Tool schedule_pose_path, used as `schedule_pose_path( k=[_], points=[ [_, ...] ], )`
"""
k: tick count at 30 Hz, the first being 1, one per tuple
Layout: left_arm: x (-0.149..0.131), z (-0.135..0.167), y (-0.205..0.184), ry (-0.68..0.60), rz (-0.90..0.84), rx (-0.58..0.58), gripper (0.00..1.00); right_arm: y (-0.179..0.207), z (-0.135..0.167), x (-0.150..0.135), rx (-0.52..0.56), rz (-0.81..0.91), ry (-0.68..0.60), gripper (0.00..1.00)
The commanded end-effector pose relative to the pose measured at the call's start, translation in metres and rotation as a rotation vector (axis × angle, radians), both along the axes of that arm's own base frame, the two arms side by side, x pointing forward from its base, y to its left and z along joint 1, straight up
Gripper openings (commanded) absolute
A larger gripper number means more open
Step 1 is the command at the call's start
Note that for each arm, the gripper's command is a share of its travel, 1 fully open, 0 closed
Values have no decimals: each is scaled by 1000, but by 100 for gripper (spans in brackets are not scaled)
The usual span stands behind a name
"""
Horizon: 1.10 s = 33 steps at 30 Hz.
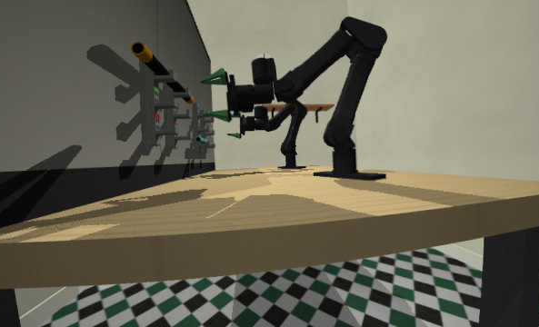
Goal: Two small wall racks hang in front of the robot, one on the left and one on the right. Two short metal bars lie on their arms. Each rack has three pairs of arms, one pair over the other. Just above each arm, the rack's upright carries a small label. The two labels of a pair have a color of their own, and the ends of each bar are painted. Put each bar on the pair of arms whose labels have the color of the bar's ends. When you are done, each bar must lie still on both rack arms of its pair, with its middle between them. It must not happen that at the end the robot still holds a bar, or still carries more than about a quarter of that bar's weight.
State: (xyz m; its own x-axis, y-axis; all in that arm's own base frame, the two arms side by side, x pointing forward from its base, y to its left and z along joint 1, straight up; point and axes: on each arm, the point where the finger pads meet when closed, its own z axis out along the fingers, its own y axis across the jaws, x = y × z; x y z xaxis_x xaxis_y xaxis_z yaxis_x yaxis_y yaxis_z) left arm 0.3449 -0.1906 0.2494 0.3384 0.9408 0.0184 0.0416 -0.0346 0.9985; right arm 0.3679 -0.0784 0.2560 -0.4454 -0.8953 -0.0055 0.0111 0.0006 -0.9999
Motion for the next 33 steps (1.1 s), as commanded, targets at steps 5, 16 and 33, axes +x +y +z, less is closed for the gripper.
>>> schedule_pose_path(
  k=[5, 16, 33],
  points=[
    [6, 34, 4, -41, -15, -35, 100, -6, -7, -1, 0, -19, 11, 100],
    [16, 50, 17, -41, -15, -35, 100, -6, -7, -1, 0, -19, 11, 100],
    [30, 68, 35, -41, -15, -35, 100, -6, -7, -1, 0, -19, 11, 100]
  ],
)
